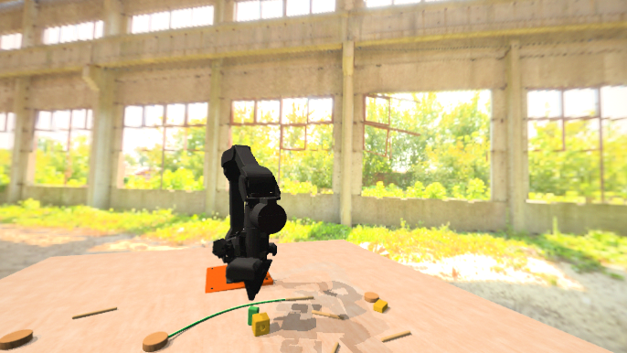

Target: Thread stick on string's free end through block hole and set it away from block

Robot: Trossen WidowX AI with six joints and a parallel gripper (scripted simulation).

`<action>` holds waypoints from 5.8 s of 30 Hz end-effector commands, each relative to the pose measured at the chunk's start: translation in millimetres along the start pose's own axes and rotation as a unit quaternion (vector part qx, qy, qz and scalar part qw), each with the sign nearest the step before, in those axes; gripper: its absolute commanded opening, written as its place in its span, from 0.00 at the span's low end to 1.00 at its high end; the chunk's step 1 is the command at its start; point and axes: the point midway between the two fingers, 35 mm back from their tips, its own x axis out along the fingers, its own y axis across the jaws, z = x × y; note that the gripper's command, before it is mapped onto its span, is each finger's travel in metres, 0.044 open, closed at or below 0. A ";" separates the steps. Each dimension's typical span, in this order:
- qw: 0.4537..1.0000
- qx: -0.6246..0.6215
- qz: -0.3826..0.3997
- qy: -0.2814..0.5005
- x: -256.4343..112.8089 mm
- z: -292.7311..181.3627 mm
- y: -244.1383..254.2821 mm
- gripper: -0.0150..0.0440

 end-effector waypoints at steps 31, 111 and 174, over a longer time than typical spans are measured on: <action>-0.092 -0.996 0.004 0.008 -5.9 -63.2 -107.8 1.00; -0.140 -0.990 0.004 0.008 54.3 -64.1 -111.6 0.46; -0.140 -0.990 0.004 0.009 -2.0 -64.5 -110.7 0.25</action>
